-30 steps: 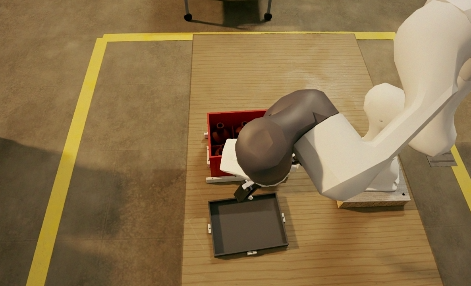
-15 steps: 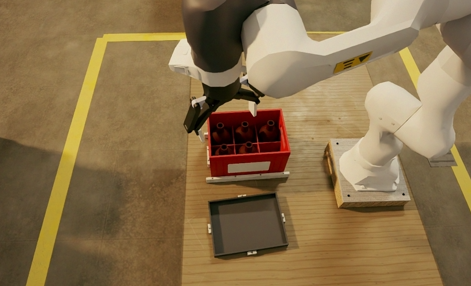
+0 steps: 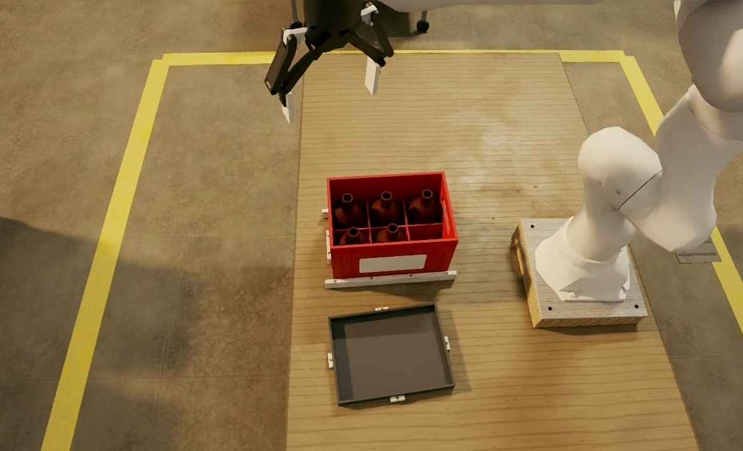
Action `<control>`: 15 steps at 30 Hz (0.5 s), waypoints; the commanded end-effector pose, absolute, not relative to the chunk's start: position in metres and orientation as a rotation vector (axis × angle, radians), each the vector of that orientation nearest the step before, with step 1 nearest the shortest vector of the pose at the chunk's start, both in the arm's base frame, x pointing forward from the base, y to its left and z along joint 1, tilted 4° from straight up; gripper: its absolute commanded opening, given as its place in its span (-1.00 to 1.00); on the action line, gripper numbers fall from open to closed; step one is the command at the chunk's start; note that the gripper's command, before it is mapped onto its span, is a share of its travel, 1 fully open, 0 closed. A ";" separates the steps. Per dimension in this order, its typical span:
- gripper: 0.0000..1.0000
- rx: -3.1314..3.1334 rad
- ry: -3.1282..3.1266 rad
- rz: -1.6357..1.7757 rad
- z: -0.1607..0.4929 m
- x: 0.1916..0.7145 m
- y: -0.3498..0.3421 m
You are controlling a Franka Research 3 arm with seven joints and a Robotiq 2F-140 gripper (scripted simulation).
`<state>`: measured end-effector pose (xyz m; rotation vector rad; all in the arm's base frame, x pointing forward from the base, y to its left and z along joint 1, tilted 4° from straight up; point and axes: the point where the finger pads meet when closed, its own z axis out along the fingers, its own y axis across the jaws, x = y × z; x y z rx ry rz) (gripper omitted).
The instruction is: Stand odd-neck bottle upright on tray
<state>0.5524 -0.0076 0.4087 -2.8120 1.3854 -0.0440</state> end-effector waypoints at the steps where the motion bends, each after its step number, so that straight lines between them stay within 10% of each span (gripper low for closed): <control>1: 1.00 -2.921 1.153 0.013 0.383 0.550 -0.010; 15: 1.00 -2.978 0.921 0.073 0.235 0.489 -0.051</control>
